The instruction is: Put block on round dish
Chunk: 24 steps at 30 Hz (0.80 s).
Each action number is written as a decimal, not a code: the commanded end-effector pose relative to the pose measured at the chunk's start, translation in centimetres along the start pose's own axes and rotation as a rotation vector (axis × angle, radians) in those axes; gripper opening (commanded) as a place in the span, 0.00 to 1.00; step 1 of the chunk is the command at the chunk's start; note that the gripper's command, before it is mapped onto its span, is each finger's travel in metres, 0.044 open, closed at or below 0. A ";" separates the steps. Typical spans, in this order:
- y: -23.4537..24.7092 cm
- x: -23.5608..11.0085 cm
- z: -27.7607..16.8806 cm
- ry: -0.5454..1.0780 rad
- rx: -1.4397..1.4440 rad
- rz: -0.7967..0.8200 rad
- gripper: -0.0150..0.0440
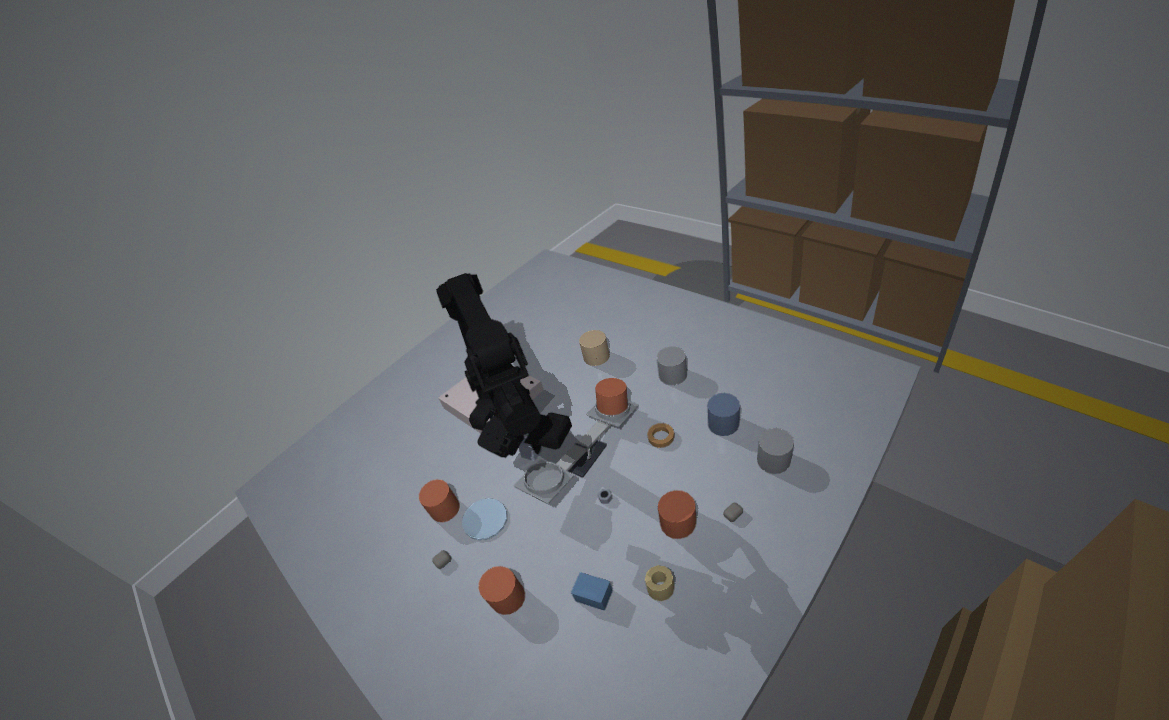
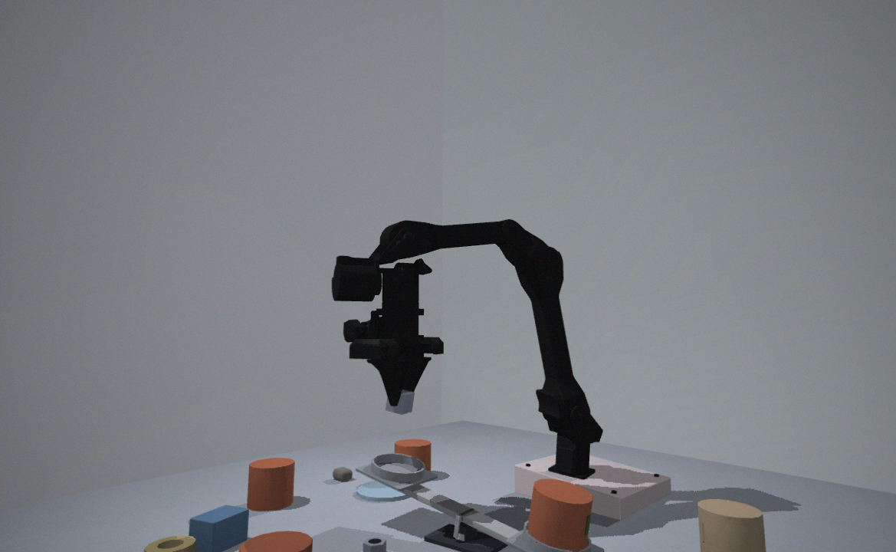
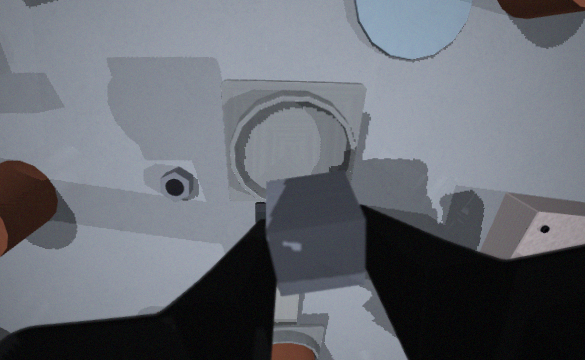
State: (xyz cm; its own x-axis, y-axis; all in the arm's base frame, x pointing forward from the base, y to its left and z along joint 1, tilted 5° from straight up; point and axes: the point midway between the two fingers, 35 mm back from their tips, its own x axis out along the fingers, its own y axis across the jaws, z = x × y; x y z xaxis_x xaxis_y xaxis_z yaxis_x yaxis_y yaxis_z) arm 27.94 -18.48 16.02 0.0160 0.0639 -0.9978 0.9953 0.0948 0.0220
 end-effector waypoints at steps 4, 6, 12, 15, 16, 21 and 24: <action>-2.4 2.0 3.3 -0.010 -0.002 0.005 0.25; -3.7 3.2 4.7 -0.012 -0.002 0.004 0.25; -7.7 6.6 7.8 -0.012 -0.005 0.001 0.25; -9.9 8.2 8.9 -0.013 -0.005 -0.001 0.25; -10.7 8.7 9.3 -0.014 -0.004 -0.002 0.25; -11.8 9.5 9.7 -0.015 -0.002 -0.005 0.25; -11.8 10.0 9.8 -0.015 -0.002 -0.005 0.25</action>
State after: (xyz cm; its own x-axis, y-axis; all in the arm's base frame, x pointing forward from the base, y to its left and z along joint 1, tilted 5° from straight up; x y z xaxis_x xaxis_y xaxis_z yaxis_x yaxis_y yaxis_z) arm 17.30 -28.69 5.77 0.0162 0.0484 -0.9987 0.9962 0.0846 0.0203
